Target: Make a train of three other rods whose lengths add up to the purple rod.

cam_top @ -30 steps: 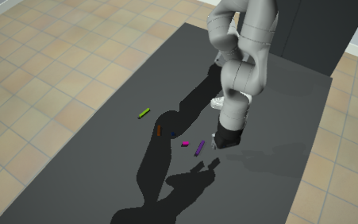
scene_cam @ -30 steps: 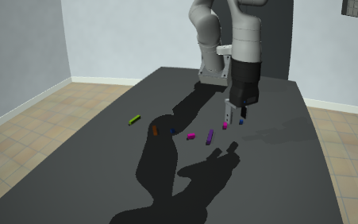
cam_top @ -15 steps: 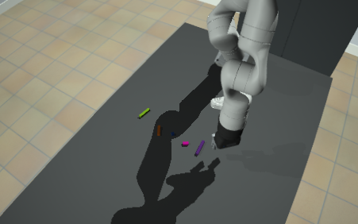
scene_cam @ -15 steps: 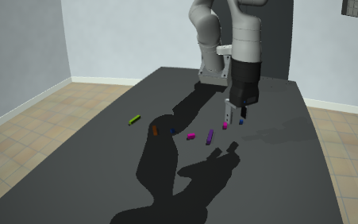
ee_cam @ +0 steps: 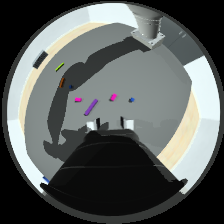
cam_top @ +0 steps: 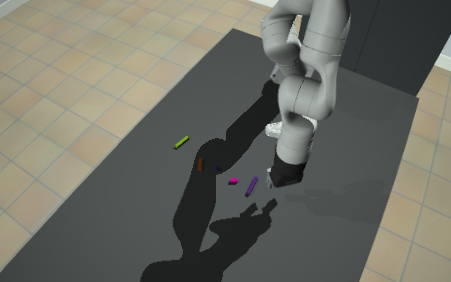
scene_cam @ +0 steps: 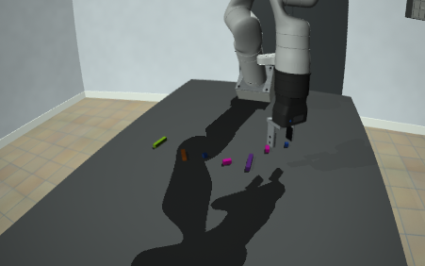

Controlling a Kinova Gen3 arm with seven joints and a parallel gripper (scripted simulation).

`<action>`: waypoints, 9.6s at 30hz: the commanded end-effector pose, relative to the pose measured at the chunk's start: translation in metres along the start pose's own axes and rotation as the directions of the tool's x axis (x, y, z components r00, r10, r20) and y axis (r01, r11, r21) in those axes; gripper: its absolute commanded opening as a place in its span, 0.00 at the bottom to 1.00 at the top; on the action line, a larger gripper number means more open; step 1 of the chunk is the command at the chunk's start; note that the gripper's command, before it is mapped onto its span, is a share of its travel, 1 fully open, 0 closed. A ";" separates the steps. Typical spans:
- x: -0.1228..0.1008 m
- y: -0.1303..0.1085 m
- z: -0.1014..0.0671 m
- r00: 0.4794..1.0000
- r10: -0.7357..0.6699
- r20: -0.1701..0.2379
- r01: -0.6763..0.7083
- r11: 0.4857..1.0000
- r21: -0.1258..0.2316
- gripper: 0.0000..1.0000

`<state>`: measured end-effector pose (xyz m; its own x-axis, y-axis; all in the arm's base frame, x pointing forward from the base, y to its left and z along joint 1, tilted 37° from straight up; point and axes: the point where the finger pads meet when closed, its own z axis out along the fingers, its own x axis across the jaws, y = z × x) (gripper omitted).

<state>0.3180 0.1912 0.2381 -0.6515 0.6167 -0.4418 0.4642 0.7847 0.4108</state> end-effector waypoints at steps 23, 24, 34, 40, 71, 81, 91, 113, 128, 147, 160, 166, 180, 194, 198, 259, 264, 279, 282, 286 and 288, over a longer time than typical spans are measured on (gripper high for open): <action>-0.066 -0.038 -0.018 0.950 -0.309 0.042 0.310 0.950 -0.026 1.00; -0.071 -0.042 -0.018 0.940 -0.339 0.044 0.340 0.940 -0.025 1.00; -0.102 -0.082 -0.011 0.825 -0.565 0.032 0.565 0.825 -0.008 1.00; -0.110 -0.103 -0.003 0.743 -0.669 0.011 0.669 0.743 -0.001 1.00; -0.113 -0.112 0.001 0.707 -0.707 0.001 0.707 0.707 0.000 1.00; -0.113 -0.112 0.001 0.707 -0.707 0.001 0.707 0.707 0.000 1.00; -0.113 -0.112 0.001 0.707 -0.707 0.001 0.707 0.707 0.000 1.00; -0.113 -0.112 0.001 0.707 -0.707 0.001 0.707 0.707 0.000 1.00; -0.113 -0.112 0.001 0.707 -0.707 0.001 0.707 0.707 0.000 1.00; -0.140 -0.133 -0.001 0.708 -0.706 0.005 0.706 0.708 -0.002 1.00; -0.169 -0.168 0.000 0.707 -0.707 0.000 0.707 0.707 0.000 1.00; -0.169 -0.168 0.000 0.707 -0.707 0.000 0.707 0.707 0.000 1.00; -0.169 -0.168 0.000 0.707 -0.707 0.000 0.707 0.707 0.000 1.00; -0.169 -0.168 0.000 0.707 -0.707 0.000 0.707 0.707 0.000 1.00; -0.169 -0.168 0.000 0.707 -0.707 0.000 0.707 0.707 0.000 1.00; -0.169 -0.168 0.000 0.709 -0.705 0.000 0.705 0.709 0.000 1.00; -0.169 -0.168 -0.001 0.714 -0.700 0.000 0.700 0.714 0.000 1.00; -0.167 -0.169 -0.002 0.822 -0.570 0.001 0.570 0.822 0.002 1.00; -0.167 -0.169 -0.002 0.833 -0.553 0.002 0.553 0.833 0.003 1.00; -0.166 -0.170 -0.003 0.882 -0.471 0.003 0.471 0.882 0.003 1.00; -0.165 -0.170 -0.004 0.907 -0.422 0.003 0.422 0.907 0.004 1.00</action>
<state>0.3449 -0.0406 0.2431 -0.7912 0.1935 -0.5801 0.1136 0.9786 0.1714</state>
